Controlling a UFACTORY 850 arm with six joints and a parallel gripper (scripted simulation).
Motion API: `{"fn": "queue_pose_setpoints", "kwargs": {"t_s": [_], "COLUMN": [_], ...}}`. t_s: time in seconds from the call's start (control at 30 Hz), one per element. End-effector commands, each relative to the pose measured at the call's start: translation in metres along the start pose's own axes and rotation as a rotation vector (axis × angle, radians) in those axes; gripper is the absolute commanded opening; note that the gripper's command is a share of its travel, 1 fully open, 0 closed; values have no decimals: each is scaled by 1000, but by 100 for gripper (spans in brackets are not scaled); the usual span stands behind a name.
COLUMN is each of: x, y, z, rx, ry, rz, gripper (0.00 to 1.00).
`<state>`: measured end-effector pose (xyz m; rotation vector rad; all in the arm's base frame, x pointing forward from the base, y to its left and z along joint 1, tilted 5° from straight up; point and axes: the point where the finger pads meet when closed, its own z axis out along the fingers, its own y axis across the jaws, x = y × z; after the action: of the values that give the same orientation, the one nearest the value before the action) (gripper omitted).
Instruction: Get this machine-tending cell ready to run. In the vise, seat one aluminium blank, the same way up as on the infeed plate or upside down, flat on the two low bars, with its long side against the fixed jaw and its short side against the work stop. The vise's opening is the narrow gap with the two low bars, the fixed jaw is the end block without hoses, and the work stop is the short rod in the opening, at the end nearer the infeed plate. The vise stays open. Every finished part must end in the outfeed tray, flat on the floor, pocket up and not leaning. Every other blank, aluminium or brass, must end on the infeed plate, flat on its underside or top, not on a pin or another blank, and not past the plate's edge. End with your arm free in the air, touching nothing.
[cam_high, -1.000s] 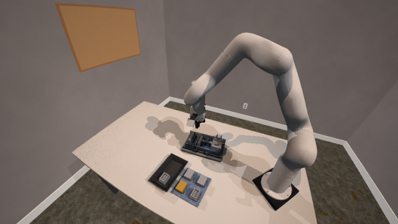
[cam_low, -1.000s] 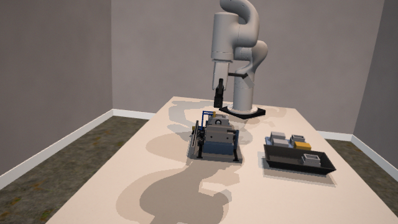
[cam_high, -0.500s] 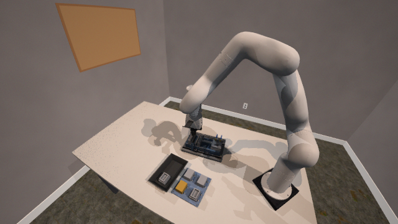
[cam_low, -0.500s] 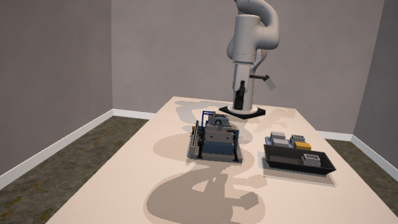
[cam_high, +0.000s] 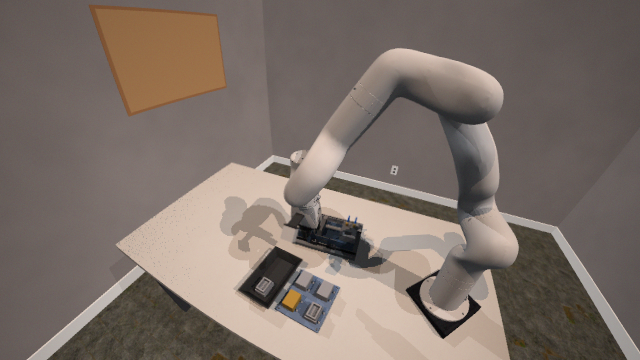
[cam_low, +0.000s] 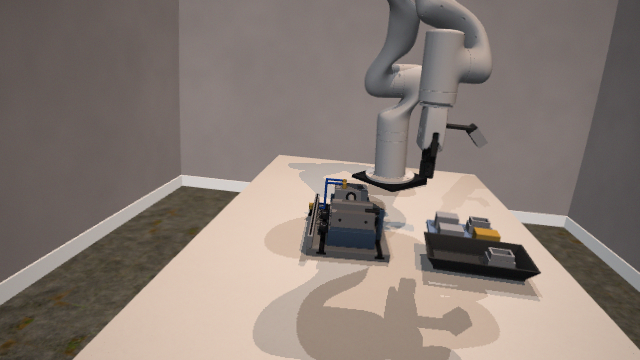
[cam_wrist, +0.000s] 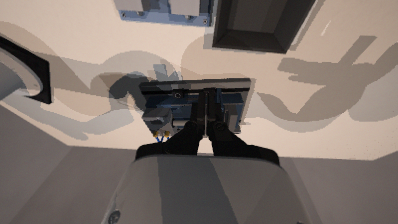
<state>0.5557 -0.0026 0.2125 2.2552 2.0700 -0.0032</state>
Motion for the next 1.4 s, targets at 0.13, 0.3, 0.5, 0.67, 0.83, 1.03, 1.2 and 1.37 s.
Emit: {"fn": "queue_pose_setpoints", "kwargs": {"t_s": [0.13,0.3,0.5,0.67,0.83,1.03,1.2,1.37], "x": [62,93,124,154,181,191,191,191], "y": [-24,-41,-60,-83,-107,-117,-117,-117], "z": [-1,0,0,0,0,1,1,1], "rx": [-4,-5,-5,-7,-8,-9,-9,-9], "ry": [-6,-7,-7,-8,-8,-8,-8,-8], "rz": [26,38,51,65,78,83,83,83], "gripper": [0,0,0,0,0,69,69,69]}}
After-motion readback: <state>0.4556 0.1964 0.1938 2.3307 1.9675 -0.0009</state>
